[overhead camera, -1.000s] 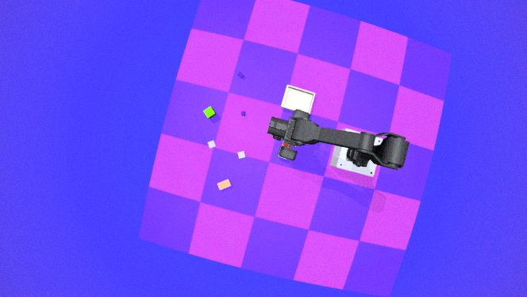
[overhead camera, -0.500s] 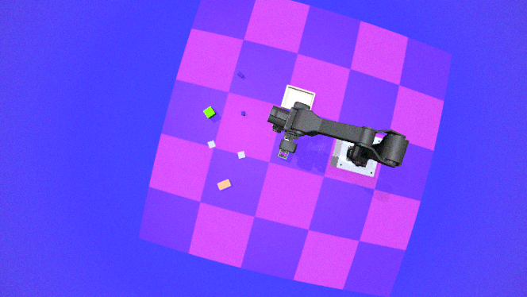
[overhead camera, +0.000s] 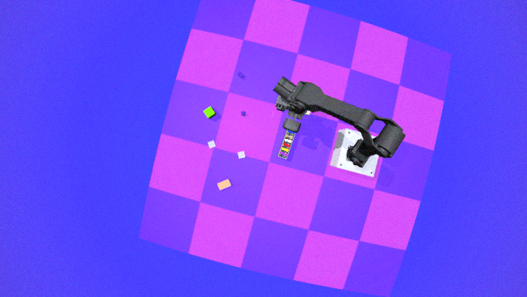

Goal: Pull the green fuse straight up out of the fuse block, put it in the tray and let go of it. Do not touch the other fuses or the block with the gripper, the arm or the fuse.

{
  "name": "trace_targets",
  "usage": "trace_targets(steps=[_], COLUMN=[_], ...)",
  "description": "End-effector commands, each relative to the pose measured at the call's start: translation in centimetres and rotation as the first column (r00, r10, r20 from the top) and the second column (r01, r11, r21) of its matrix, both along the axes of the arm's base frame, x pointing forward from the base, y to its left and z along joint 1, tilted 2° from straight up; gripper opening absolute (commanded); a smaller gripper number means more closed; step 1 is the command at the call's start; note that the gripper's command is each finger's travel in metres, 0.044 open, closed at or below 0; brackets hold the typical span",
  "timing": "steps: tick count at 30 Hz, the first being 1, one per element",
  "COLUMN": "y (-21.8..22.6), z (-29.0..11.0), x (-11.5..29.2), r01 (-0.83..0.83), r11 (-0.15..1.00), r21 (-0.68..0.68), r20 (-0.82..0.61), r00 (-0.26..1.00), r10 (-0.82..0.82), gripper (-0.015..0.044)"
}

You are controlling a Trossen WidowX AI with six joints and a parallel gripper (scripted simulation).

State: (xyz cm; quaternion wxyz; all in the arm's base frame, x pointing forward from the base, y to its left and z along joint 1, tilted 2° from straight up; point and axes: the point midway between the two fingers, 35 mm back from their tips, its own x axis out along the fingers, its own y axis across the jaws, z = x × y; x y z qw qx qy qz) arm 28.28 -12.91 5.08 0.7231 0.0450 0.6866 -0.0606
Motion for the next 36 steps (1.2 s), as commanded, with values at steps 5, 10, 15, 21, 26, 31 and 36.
trace_targets(steps=[5, 10, 15, 21, 26, 31, 36], y=[-4.5, -6.4, -6.4, -6.5, -6.5, -6.5, -6.5], z=[0.2, 0.2, 0.0, -1.0, -1.8, -2.6, -3.4], x=[-0.8, -1.4, -1.3, -1.3, -1.2, -1.2, -1.2], r01=[-0.003, -0.003, -0.003, -0.003, -0.003, -0.003, -0.003], r11=[1.000, 1.000, 1.000, 1.000, 1.000, 1.000, 1.000], r21=[-0.003, -0.005, -0.005, -0.005, -0.005, -0.005, -0.005], r20=[0.005, 0.005, 0.005, 0.005, 0.005, 0.005, 0.005], r00=[1.000, 1.000, 1.000, 1.000, 1.000, 1.000, 1.000], r10=[0.003, 0.003, 0.003, 0.003, 0.003, 0.003, 0.003], gripper=[0.0000, 0.0000, 0.0000, 0.0000, 0.0000, 0.0000, 0.0000])
